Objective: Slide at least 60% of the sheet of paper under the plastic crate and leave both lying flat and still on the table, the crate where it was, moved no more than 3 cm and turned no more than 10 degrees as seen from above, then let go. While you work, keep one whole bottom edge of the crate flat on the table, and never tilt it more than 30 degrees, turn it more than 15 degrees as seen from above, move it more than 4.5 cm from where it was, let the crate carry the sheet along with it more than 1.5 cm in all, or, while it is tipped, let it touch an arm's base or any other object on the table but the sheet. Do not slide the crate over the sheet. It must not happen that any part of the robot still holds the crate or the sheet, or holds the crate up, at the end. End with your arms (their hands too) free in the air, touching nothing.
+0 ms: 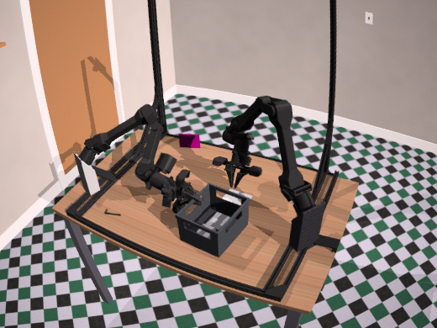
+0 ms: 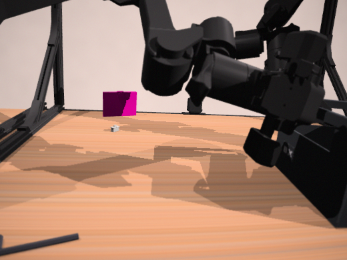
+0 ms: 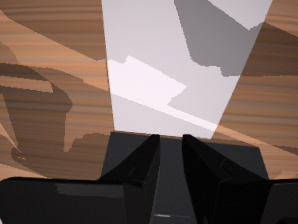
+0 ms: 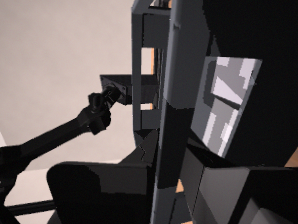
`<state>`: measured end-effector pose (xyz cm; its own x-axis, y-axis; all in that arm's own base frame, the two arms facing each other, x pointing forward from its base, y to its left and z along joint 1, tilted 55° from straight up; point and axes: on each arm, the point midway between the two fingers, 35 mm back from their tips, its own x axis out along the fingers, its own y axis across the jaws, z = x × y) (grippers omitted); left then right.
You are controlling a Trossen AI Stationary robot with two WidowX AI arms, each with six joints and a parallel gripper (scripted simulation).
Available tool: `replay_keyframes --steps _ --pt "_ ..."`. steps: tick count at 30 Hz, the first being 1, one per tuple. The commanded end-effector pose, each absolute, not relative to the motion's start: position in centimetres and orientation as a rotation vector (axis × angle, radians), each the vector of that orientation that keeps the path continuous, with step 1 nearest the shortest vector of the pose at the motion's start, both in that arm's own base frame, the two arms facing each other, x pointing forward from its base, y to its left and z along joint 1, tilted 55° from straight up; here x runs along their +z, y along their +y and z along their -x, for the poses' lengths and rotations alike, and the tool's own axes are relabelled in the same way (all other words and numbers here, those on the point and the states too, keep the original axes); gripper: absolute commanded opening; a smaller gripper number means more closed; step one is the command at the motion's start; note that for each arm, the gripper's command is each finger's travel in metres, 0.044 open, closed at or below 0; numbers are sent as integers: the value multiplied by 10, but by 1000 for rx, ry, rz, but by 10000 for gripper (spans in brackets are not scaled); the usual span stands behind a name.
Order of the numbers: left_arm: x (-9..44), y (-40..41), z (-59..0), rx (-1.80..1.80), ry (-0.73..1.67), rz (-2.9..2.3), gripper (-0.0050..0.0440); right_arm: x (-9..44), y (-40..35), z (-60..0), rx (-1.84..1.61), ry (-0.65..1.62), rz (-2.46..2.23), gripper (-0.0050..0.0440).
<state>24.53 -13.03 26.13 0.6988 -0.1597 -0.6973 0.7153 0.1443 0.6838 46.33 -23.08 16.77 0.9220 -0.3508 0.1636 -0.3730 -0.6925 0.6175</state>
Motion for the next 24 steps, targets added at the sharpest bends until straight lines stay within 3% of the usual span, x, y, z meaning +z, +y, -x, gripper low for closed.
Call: replay_keyframes --steps 1,24 --pt "261 -130 -245 -678 533 -1282 60 183 -252 -450 60 -589 -2380 0" --pt "261 -130 -245 -678 533 -1282 60 186 -255 -447 60 -589 -2380 0"
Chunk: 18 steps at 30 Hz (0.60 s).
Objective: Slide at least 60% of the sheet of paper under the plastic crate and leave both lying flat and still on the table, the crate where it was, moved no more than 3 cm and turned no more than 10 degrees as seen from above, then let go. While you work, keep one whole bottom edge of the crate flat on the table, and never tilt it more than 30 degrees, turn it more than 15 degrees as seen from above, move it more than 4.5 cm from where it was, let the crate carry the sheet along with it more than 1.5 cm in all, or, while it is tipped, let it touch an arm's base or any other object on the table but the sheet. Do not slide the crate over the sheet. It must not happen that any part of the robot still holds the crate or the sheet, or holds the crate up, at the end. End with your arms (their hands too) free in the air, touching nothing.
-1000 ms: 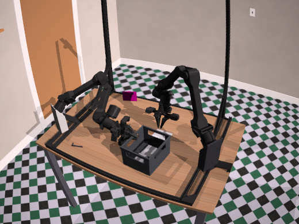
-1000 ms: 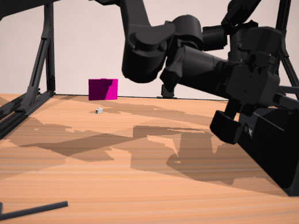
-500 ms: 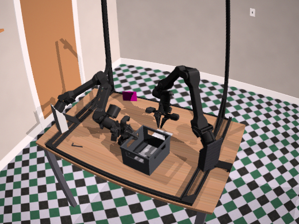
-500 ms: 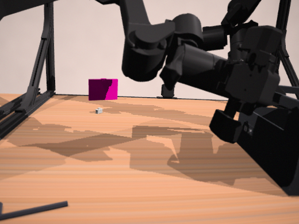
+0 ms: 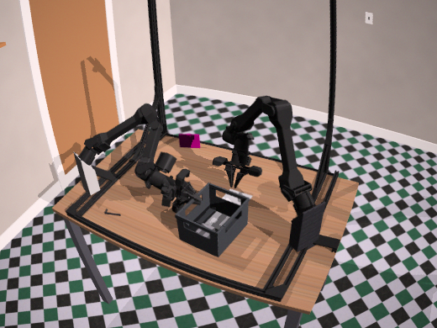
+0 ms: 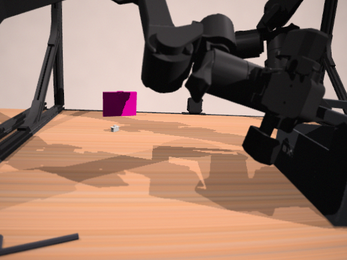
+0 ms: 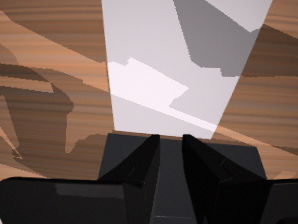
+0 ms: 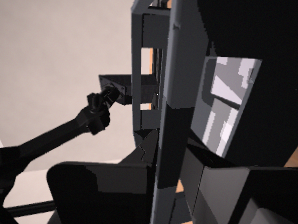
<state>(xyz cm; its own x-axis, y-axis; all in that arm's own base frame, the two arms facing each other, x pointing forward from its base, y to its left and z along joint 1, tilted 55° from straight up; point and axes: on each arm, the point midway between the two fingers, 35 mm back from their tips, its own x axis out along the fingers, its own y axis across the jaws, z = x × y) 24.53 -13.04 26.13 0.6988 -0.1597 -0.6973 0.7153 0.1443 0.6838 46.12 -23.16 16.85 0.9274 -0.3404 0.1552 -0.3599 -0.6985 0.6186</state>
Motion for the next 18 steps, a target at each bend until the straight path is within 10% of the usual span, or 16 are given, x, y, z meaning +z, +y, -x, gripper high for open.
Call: replay_keyframes --steps 1,18 --pt "261 -130 -245 -678 533 -1282 60 186 -255 -447 60 -589 -2380 0" --pt "261 -130 -245 -678 533 -1282 60 188 -257 -445 60 -589 -2380 0"
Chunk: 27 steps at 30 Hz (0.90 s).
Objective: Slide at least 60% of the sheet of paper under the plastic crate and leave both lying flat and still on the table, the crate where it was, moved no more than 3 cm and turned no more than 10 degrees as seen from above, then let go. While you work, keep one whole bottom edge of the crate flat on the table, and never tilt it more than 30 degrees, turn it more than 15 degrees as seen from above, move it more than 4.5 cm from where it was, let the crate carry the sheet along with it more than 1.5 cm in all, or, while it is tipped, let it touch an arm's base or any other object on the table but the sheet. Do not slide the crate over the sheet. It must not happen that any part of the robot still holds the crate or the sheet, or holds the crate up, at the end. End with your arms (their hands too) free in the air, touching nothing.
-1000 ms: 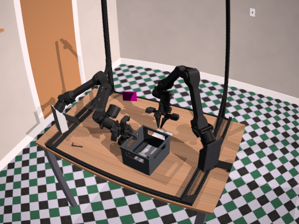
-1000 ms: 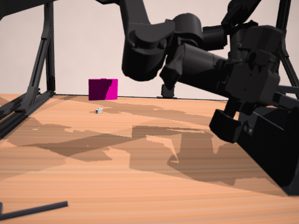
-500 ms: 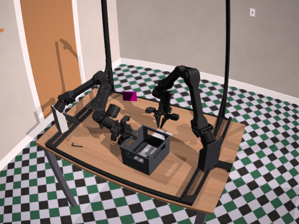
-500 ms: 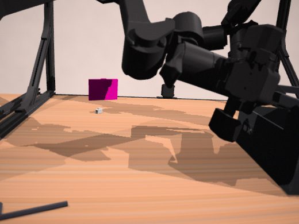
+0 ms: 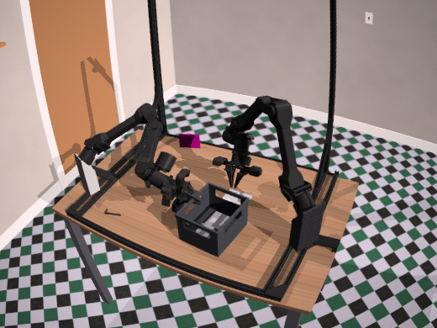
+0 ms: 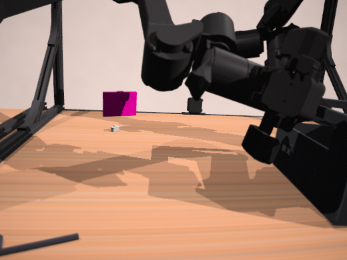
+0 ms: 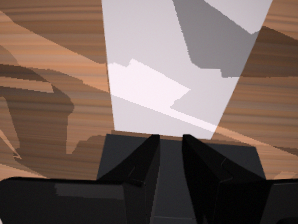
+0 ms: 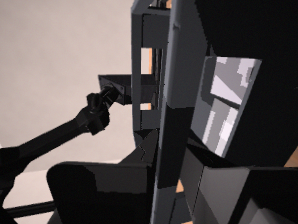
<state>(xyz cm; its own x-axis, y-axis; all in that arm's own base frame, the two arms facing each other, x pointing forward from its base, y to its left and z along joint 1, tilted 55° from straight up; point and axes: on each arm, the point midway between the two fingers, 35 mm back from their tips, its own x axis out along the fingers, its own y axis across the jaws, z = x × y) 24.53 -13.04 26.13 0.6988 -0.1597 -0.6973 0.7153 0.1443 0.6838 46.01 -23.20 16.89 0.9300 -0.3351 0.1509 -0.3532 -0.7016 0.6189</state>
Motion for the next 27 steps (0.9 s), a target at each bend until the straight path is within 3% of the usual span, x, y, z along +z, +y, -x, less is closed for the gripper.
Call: replay_keyframes --steps 1,27 --pt "261 -130 -245 -678 533 -1282 60 188 -257 -445 60 -589 -2380 0" --pt "261 -130 -245 -678 533 -1282 60 191 -260 -441 59 -589 -2378 0"
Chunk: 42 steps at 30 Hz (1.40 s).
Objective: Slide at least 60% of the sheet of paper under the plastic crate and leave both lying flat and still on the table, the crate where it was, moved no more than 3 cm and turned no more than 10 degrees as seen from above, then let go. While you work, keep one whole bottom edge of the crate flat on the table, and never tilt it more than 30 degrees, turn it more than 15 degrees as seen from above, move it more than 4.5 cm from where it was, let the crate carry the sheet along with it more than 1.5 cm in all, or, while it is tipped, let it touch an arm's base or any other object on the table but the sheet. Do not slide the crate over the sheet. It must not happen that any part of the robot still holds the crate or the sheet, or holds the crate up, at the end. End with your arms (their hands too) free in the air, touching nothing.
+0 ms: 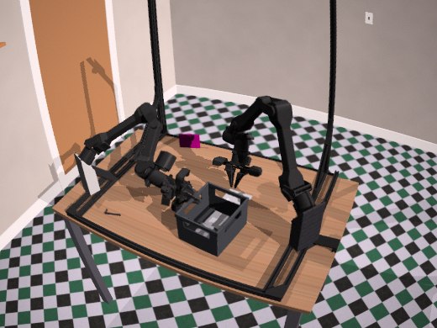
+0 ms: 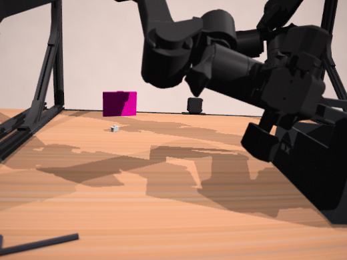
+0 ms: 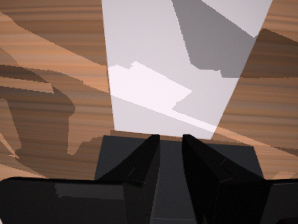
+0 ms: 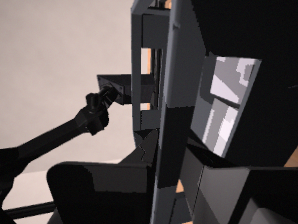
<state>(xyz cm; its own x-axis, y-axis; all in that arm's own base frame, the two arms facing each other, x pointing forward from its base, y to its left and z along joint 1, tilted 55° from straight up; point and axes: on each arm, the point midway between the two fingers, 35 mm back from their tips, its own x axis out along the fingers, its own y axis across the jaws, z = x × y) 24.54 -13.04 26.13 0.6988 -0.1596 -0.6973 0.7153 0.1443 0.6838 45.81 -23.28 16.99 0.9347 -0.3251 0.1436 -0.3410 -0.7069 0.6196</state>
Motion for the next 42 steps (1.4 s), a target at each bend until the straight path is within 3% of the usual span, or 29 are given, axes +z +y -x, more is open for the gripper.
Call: replay_keyframes --steps 1,42 --pt "261 -130 -245 -678 533 -1282 60 191 -260 -441 59 -589 -2378 0" --pt "261 -130 -245 -678 533 -1282 60 195 -264 -437 59 -589 -2378 0"
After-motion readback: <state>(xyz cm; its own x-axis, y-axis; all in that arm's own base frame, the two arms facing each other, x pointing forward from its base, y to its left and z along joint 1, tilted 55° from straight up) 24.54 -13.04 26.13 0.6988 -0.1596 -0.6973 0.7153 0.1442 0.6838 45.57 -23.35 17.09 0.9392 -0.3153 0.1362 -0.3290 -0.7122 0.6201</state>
